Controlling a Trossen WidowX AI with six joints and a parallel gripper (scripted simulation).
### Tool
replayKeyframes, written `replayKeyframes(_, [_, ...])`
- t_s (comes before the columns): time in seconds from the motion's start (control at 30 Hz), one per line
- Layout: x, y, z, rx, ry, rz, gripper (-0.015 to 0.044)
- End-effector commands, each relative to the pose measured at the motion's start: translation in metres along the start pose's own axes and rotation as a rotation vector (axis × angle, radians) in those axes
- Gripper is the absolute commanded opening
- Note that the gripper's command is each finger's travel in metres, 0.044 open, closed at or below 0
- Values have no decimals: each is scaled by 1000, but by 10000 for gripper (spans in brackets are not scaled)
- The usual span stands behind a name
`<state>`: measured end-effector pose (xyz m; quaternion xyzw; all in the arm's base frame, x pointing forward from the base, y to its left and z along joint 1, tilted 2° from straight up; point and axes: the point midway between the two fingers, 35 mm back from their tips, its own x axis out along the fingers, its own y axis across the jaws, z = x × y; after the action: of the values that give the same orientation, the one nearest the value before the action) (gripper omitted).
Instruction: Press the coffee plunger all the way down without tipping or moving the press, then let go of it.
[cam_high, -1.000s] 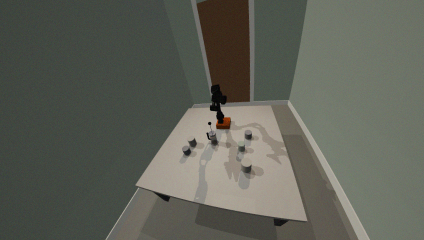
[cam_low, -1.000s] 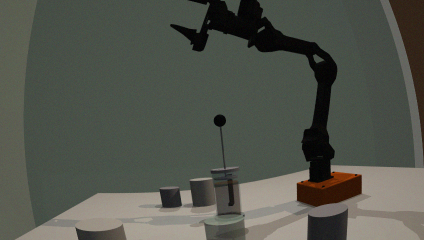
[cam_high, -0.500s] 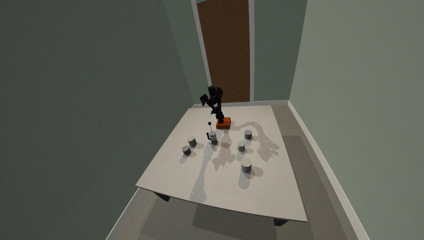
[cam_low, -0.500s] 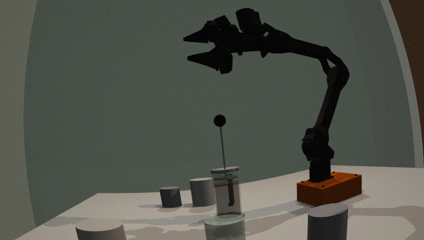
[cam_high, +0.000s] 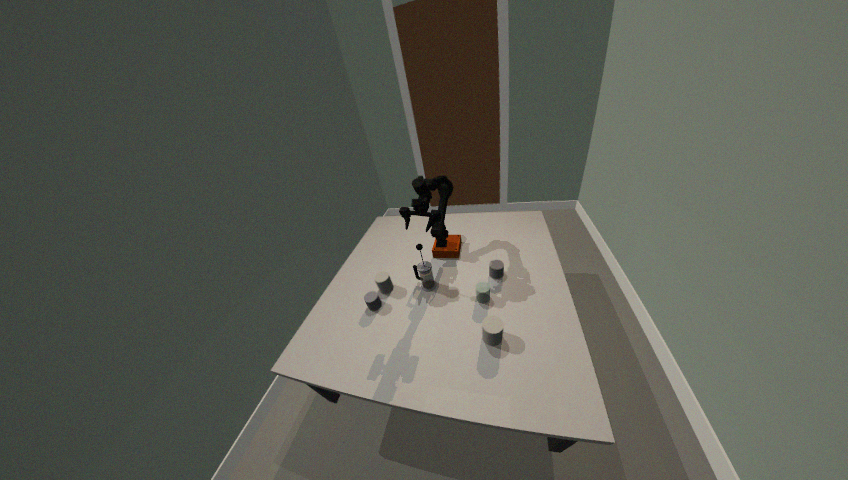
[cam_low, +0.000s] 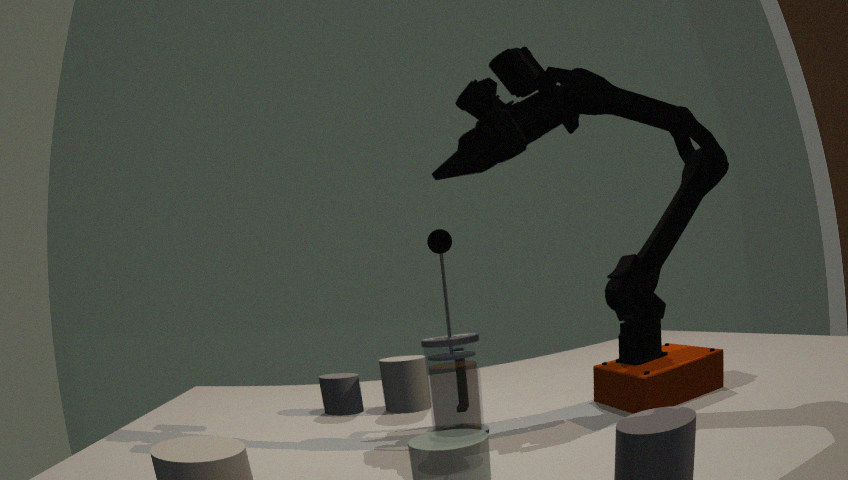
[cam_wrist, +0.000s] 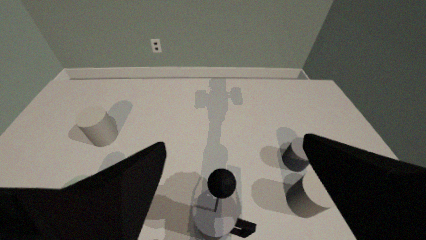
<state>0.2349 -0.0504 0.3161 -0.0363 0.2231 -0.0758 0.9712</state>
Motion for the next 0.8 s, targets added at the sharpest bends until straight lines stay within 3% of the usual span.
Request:
replayKeyframes(0.0, [1, 3, -38, 139, 55, 6, 440])
replayKeyframes(0.17, [13, 8, -65, 136, 54, 12, 440])
replayKeyframes(0.77, [35, 9, -65, 135, 52, 13, 440])
